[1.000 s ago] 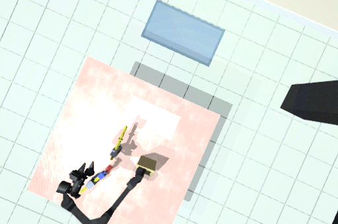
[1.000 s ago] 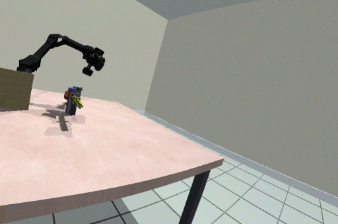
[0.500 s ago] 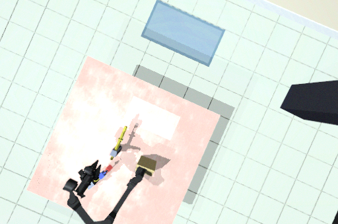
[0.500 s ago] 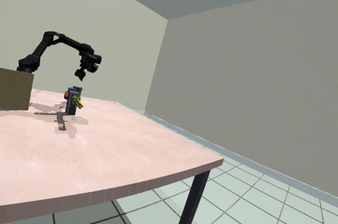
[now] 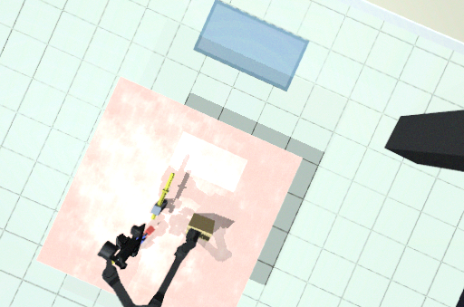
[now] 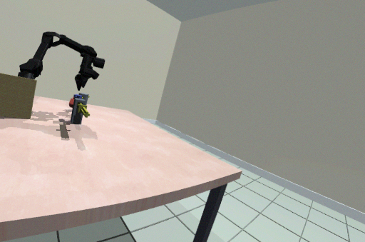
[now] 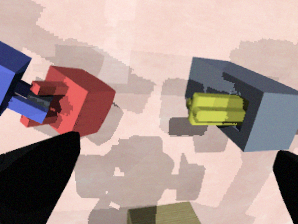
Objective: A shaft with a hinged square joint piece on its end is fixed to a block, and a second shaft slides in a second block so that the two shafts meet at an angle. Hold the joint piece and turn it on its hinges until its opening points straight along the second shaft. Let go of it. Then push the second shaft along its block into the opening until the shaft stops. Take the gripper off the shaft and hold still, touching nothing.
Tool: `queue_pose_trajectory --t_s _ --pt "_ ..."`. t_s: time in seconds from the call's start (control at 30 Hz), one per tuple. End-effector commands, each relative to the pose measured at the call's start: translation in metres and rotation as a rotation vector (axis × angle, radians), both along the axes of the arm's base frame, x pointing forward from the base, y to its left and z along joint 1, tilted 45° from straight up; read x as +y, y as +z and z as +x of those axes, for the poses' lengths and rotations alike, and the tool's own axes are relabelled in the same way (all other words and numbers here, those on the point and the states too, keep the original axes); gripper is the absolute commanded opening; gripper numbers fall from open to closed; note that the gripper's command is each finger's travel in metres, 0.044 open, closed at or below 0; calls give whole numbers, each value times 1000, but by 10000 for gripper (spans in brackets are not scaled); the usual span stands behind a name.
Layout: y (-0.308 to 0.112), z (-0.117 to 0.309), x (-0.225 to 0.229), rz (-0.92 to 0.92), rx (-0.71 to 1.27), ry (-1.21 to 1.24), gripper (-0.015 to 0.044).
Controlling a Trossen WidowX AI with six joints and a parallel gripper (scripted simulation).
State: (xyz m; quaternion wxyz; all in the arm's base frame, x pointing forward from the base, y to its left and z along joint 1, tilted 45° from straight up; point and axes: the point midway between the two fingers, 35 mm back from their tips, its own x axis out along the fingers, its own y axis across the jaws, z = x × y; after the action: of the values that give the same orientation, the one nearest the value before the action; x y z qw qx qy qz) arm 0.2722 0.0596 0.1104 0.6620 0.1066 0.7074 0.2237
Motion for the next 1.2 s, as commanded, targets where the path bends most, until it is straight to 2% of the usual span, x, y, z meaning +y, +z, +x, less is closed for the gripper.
queue_pose_trajectory --t_s 0.0,0.2,0.43,1.17 --pt "7 -10 13 133 12 -40 440" --pt "16 -22 29 308 35 -89 440" --pt "16 -22 30 319 25 -76 440" --pt "3 -24 36 479 -381 376 440"
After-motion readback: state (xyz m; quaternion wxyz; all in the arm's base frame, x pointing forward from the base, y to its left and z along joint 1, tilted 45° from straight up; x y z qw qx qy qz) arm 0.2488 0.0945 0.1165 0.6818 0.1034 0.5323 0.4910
